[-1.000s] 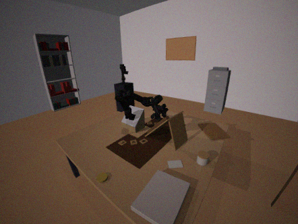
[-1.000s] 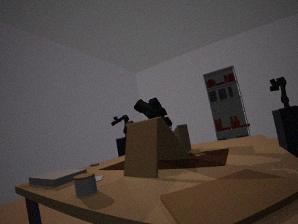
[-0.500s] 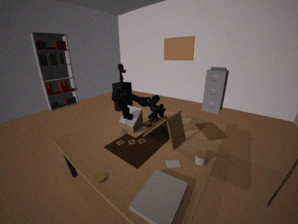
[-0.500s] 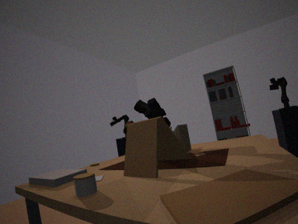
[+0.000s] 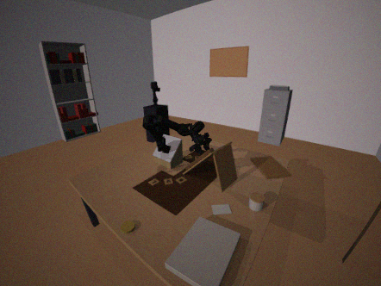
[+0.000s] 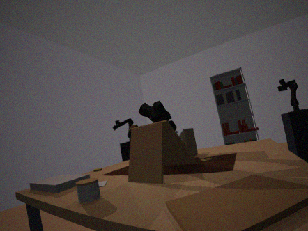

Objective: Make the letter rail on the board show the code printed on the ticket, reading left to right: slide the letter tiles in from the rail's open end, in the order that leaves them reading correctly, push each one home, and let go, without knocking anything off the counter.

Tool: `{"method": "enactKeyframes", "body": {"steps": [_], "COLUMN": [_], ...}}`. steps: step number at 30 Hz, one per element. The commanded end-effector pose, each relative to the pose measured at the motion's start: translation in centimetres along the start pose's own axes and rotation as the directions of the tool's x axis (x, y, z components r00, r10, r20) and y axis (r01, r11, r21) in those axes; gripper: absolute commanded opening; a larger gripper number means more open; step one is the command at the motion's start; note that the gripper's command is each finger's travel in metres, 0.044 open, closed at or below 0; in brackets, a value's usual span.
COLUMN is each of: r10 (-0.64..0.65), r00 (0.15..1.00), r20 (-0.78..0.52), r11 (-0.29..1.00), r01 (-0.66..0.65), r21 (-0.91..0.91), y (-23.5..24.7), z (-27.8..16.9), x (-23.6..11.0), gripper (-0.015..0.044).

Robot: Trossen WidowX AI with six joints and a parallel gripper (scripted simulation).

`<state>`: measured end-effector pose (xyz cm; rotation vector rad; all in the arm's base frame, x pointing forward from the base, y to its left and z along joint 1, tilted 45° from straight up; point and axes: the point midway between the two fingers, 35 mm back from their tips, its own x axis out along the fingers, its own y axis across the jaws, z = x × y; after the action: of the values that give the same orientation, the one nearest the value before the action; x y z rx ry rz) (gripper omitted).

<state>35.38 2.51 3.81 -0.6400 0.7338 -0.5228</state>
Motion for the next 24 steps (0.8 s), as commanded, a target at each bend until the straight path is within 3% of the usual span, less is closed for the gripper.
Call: {"method": "enactKeyframes", "body": {"steps": [1, 24], "r10": [0.0, 0.001], "r00": [1.0, 1.0], "r20": [0.006, 0.006], "r11": [1.0, 1.0], "r01": [0.0, -0.001], "r21": [-0.004, -0.004], "y": [0.0, 0.3], "z": [0.1, 0.0], "x": [-0.7, -2.4], "gripper": [0.0295, 0.0295]}}
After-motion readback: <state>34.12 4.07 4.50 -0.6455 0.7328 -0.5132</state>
